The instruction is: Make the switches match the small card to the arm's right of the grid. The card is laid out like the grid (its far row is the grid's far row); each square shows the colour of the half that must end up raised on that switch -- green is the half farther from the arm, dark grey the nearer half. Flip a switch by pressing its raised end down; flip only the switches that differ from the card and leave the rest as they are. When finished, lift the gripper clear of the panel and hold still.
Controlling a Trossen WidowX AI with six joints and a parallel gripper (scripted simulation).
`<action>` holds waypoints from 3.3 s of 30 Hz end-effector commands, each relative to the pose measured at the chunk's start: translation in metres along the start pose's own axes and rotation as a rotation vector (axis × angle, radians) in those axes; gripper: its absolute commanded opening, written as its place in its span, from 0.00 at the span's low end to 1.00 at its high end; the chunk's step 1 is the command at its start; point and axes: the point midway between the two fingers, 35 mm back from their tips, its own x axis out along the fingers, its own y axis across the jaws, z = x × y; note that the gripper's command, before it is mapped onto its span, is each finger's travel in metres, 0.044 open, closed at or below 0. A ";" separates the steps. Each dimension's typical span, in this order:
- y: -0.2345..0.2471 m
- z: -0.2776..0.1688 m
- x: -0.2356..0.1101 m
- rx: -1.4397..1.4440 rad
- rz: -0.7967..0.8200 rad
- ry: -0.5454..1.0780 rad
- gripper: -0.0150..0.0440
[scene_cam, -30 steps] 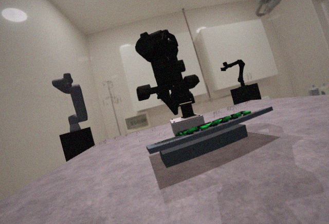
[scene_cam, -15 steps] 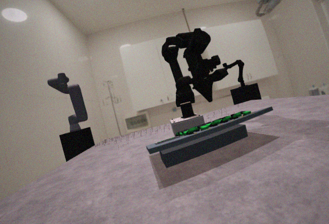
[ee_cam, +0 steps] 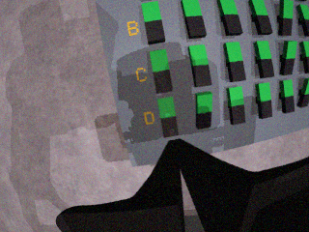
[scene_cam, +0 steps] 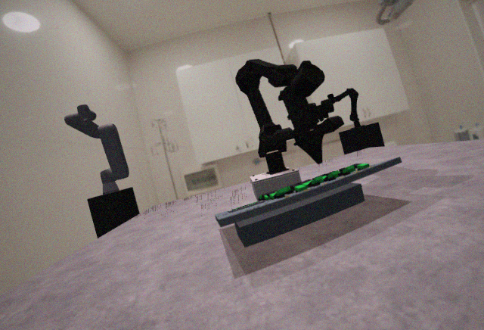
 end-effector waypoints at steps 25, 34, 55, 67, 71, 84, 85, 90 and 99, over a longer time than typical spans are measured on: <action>0.000 -0.001 0.027 0.003 -0.005 -0.003 0.25; 0.000 -0.001 0.027 0.003 -0.005 -0.003 0.25; 0.000 -0.001 0.028 0.003 -0.005 -0.003 0.25; 0.000 -0.001 0.030 0.003 -0.005 -0.003 0.25; 0.000 -0.001 0.030 0.003 -0.005 -0.003 0.25; 0.000 -0.001 0.032 0.003 -0.005 -0.003 0.25; 0.000 -0.001 0.032 0.003 -0.005 -0.003 0.25; 0.000 -0.001 0.033 0.003 -0.005 -0.003 0.25; 0.000 0.002 -0.033 0.003 -0.005 0.024 0.25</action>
